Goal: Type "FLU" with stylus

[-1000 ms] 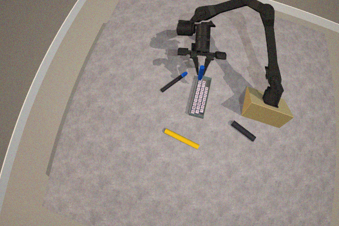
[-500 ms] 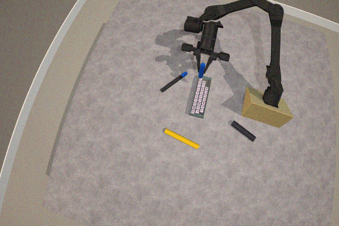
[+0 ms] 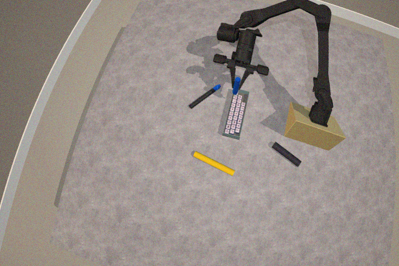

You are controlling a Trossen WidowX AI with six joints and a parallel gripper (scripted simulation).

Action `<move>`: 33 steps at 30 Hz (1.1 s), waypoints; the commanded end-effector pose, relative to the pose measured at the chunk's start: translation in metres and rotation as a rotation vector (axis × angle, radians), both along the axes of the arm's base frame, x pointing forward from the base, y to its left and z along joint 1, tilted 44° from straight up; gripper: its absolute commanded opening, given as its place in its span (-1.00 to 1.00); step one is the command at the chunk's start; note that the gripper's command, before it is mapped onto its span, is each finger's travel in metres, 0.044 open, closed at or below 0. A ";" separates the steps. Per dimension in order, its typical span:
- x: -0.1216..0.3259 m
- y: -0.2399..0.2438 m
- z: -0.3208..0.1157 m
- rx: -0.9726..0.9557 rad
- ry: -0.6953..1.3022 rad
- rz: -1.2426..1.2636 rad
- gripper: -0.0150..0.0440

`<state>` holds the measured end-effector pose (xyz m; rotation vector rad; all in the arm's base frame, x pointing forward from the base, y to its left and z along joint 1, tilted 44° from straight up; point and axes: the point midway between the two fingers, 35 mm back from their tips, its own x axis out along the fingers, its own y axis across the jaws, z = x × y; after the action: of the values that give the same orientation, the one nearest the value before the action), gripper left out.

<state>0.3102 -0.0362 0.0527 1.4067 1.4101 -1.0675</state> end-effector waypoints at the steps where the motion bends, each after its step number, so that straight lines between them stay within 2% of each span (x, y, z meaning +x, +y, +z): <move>1: -0.004 -0.007 -0.011 0.002 0.013 0.000 -0.49; 8: -0.004 -0.007 -0.011 0.002 0.013 0.000 -0.49; 11: -0.004 -0.009 -0.013 0.002 0.013 0.000 -0.22; 33: -0.004 -0.013 -0.017 0.002 0.014 0.000 -0.22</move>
<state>0.3068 -0.0482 0.0376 1.4089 1.4183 -1.0775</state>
